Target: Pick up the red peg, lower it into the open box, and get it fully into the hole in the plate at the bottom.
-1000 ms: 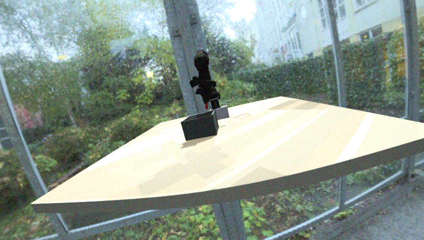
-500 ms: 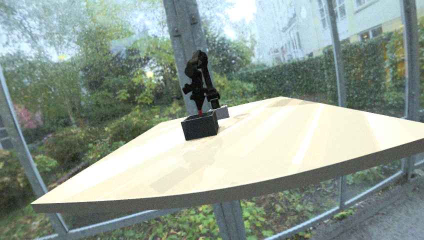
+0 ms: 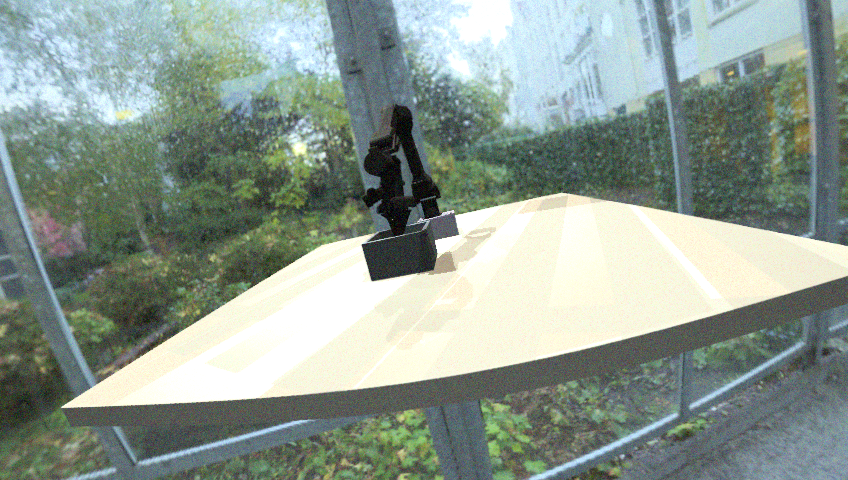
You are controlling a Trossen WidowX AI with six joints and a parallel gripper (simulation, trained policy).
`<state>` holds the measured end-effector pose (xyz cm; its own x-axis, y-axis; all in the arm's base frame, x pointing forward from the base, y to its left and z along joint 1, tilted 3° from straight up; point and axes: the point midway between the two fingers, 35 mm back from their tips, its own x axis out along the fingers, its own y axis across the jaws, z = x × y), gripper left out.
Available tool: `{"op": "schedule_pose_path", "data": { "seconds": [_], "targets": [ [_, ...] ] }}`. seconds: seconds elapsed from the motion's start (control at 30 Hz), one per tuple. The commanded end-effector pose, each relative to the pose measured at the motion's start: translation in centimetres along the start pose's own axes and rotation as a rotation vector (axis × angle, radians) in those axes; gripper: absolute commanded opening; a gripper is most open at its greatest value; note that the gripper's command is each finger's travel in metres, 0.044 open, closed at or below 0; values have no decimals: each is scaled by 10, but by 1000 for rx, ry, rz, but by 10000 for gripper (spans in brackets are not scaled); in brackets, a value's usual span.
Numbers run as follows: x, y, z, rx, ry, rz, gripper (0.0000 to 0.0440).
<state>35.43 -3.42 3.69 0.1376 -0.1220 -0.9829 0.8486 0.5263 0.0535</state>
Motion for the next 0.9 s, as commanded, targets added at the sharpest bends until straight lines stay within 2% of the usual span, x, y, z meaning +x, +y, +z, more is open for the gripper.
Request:
{"op": "schedule_pose_path", "data": {
  "seconds": [0.0, 0.4, 0.87],
  "targets": [
    [0, 8, 10, -7, -12, 11, 210],
    [2, 26, 48, -27, -63, 32, 440],
    [-8, 31, 98, 23, -178, 80, 440]
  ]
}}
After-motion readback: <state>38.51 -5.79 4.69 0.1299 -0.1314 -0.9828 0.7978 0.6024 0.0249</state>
